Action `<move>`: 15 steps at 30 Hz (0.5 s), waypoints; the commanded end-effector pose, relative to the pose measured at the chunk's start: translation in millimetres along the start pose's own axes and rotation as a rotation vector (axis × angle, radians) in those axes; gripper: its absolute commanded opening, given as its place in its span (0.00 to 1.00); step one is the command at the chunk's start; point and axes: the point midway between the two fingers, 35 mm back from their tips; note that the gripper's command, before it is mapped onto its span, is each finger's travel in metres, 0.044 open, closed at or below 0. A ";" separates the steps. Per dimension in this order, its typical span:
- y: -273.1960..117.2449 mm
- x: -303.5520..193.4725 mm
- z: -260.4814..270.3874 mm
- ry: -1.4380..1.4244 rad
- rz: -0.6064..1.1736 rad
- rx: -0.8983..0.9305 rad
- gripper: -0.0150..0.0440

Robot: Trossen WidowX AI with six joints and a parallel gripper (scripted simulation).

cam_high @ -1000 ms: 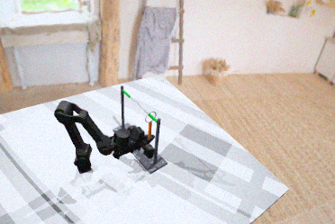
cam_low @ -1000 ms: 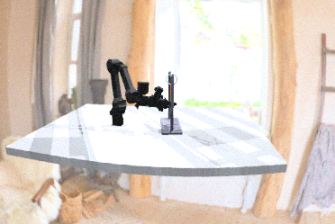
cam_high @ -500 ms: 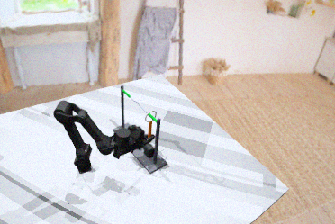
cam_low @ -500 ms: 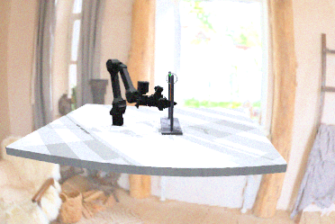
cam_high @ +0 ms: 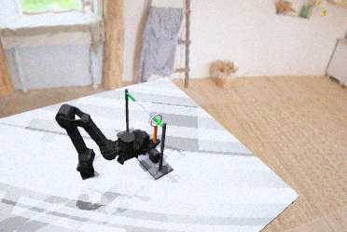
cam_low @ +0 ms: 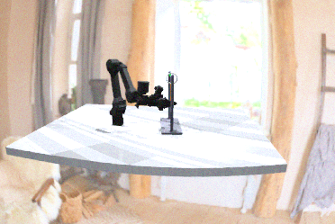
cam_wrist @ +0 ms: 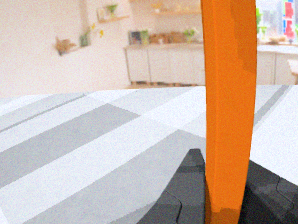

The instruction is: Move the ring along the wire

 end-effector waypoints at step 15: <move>0.3 2.3 16.8 0.004 -0.002 0.003 0.00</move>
Point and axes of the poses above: the point midway between the two fingers, 35 mm back from their tips, its own y axis out along the fingers, its own z axis across the jaws, x = y × z, and after that the axes turned 6 degrees about -y, right-handed
